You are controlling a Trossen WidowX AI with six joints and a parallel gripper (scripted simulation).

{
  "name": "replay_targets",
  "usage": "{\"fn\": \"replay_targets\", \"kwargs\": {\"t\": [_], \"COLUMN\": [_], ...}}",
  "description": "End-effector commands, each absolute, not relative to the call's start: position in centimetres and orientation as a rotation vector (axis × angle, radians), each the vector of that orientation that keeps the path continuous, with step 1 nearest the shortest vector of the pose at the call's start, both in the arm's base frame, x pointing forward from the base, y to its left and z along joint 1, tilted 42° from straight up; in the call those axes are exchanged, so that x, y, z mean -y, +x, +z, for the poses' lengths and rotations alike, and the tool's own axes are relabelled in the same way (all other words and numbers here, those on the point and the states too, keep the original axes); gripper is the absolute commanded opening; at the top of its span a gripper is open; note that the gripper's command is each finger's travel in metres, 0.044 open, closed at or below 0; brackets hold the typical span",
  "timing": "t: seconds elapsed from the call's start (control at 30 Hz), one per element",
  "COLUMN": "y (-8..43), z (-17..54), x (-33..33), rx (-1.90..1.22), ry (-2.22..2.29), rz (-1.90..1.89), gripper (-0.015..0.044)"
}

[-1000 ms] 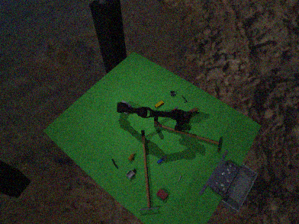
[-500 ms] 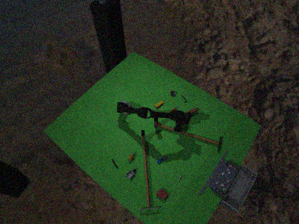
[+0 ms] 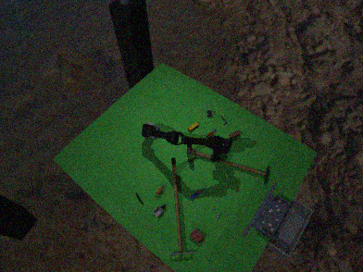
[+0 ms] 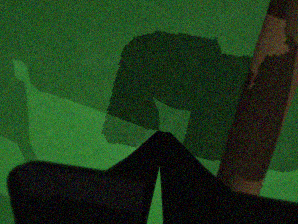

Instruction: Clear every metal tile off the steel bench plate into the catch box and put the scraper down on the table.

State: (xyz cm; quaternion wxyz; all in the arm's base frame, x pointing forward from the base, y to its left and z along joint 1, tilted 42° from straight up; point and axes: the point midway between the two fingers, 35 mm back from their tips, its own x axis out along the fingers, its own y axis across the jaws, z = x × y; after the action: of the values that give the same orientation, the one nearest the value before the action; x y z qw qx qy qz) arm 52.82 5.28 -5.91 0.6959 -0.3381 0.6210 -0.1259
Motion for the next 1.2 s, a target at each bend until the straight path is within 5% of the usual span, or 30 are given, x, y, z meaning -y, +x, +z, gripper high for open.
{"fn": "replay_targets", "kwargs": {"t": [0.0, 1.17], "y": [53.0, 53.7], "z": [-5.4, -3.2], "x": [-5.0, -2.4], "rx": [-1.381, -1.377], "ry": [-0.757, -0.742], "rz": [-0.284, -0.310], "gripper": [0.0000, 0.0000]}}
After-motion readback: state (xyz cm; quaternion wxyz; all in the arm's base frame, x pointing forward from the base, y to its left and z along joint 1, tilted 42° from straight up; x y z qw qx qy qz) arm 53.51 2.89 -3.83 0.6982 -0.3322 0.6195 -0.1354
